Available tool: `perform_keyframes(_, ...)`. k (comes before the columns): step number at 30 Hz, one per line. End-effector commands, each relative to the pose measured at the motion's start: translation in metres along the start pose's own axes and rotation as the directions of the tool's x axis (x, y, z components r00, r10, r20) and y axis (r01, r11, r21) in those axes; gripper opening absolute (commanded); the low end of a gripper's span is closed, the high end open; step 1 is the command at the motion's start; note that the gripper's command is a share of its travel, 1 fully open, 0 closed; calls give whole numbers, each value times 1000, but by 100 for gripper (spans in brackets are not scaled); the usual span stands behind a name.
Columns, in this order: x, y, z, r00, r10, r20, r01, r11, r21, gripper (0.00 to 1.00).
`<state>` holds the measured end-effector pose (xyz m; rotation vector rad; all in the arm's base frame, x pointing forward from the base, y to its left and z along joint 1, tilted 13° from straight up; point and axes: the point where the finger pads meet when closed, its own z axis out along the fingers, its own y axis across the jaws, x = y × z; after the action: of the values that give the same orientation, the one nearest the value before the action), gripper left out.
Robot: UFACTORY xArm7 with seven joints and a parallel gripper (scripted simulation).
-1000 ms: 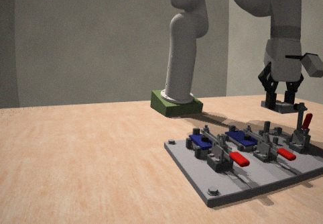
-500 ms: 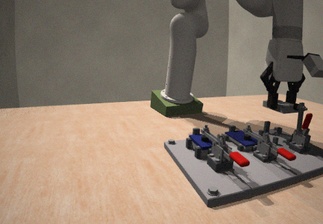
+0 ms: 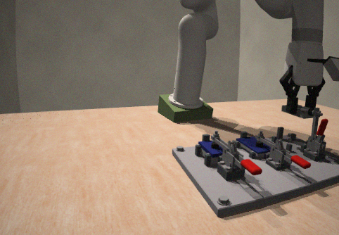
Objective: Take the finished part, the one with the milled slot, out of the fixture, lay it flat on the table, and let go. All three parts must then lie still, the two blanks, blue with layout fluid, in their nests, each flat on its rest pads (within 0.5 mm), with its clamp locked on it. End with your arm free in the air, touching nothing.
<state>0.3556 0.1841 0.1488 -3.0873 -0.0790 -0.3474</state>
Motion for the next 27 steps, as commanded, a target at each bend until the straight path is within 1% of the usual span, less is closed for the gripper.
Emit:
perform_keyframes(1, 1, -9, -1, 1000, 0, -3, 0, 1000, 2, 0)
perform_keyframes(5, 1, -14, -1, 1000, 0, -3, 0, 1000, 2, 0)
perform_keyframes(20, 2, -55, -1, 1000, 0, -3, 0, 1000, 2, 0)
perform_keyframes(22, 2, -55, -1, 1000, 0, -3, 0, 1000, 2, 0)
perform_keyframes(27, 2, -67, -1, 1000, 0, -3, 0, 1000, 2, 0)
